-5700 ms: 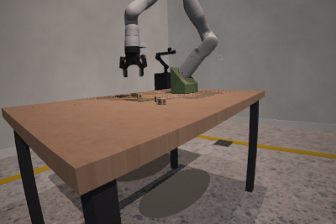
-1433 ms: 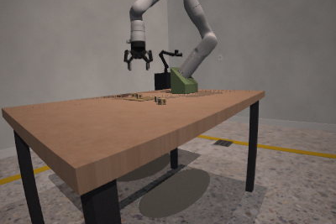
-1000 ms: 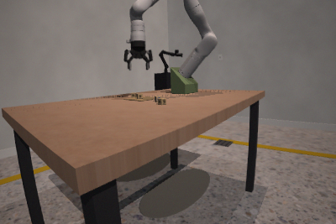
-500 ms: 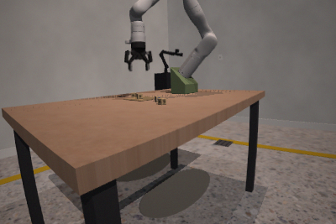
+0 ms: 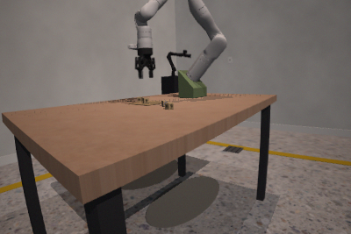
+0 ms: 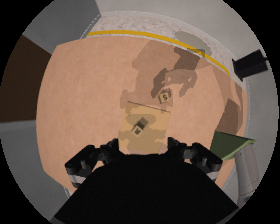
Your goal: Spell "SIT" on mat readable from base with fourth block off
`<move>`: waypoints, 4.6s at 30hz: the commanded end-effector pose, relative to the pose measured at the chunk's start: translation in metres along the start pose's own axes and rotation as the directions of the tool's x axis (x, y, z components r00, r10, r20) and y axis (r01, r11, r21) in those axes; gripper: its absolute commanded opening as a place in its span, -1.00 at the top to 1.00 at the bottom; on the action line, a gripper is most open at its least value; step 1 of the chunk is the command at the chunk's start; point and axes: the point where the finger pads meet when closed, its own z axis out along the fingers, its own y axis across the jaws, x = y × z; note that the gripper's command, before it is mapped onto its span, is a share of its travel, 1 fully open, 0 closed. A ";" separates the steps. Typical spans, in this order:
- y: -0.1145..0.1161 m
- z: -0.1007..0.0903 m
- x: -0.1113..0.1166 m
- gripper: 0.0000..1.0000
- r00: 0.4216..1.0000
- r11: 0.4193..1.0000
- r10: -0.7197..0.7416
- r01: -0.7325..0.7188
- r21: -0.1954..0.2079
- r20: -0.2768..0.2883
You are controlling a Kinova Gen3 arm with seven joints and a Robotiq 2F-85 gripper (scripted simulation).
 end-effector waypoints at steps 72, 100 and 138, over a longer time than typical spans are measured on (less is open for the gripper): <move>-0.011 0.024 0.001 -0.23 0.657 0.656 -0.753 0.754 0.029 -0.029; -0.012 0.049 0.001 -0.23 0.657 0.656 -0.753 0.754 0.029 -0.029; -0.013 0.075 0.001 -0.23 0.657 0.656 -0.753 0.754 0.029 -0.029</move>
